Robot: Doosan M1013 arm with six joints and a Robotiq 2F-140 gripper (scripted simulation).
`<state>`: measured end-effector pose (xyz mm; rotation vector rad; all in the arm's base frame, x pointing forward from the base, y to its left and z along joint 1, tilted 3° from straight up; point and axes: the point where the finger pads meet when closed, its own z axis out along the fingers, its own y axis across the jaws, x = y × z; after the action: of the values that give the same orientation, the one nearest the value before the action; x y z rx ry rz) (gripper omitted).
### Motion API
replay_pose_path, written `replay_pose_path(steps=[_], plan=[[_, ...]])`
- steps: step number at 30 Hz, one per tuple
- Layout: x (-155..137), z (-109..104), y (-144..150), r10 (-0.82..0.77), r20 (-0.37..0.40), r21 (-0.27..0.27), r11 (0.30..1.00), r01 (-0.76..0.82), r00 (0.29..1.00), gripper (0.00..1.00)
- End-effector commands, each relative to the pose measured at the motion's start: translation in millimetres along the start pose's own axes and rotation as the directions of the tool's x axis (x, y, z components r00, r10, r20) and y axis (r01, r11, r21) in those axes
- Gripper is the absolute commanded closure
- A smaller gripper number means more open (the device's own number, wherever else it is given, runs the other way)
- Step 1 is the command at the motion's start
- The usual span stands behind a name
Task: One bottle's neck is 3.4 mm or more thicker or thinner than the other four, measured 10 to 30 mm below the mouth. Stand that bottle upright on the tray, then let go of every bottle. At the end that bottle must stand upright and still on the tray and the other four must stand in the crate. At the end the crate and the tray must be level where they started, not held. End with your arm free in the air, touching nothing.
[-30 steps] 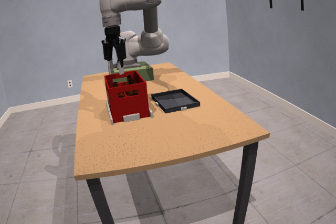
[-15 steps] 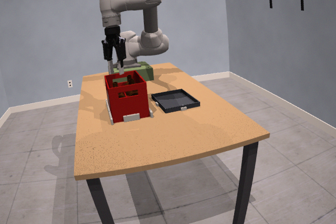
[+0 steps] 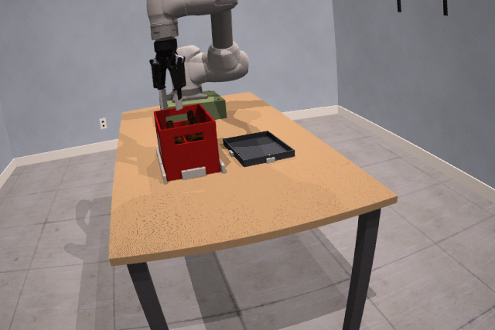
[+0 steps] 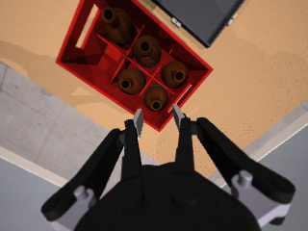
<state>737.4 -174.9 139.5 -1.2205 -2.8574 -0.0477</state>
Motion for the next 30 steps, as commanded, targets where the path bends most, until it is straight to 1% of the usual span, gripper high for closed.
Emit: replay_pose_path(steps=[1,17,30], plan=[[-2,1,-3,-0.003,-0.002,0.004,1.0,0.003,1.0,0.62],[-3,13,-3,-0.003,-0.002,0.004,1.0,0.003,1.0,0.62],[-3,30,-3,-0.003,-0.002,0.004,1.0,0.003,1.0,0.62]])
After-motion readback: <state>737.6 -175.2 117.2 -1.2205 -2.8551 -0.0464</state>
